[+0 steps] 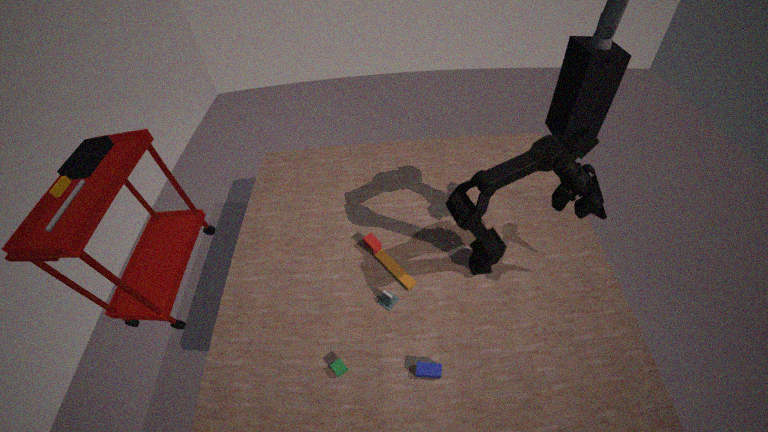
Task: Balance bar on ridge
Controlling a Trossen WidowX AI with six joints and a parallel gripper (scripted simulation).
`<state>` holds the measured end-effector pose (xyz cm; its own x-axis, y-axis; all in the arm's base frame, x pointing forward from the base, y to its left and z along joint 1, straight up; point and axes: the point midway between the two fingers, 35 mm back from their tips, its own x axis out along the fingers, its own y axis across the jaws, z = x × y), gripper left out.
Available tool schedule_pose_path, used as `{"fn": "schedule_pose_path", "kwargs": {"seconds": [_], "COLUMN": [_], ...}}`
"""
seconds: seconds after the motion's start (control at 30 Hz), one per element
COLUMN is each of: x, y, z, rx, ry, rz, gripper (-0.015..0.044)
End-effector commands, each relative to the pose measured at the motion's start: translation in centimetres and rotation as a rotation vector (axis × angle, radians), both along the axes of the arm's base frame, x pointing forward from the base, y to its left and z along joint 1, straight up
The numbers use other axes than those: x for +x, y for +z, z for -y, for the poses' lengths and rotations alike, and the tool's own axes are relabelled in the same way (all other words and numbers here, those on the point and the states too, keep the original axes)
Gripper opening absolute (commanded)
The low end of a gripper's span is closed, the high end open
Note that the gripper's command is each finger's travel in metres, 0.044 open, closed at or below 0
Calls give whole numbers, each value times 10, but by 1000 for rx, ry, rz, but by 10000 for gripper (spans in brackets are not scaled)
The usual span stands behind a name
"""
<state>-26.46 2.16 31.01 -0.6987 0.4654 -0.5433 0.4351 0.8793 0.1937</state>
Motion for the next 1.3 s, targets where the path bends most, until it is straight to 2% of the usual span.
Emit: {"fn": "schedule_pose_path", "kwargs": {"seconds": [0.0, 0.57, 1.27], "x": [-3, 1, 37], "y": [-4, -20, -41], "z": [19, 98, 176], "rx": [-20, -68, -147], "ry": [64, 333, 578], "rz": [15, 85, 178], "gripper": [315, 315, 315]}}
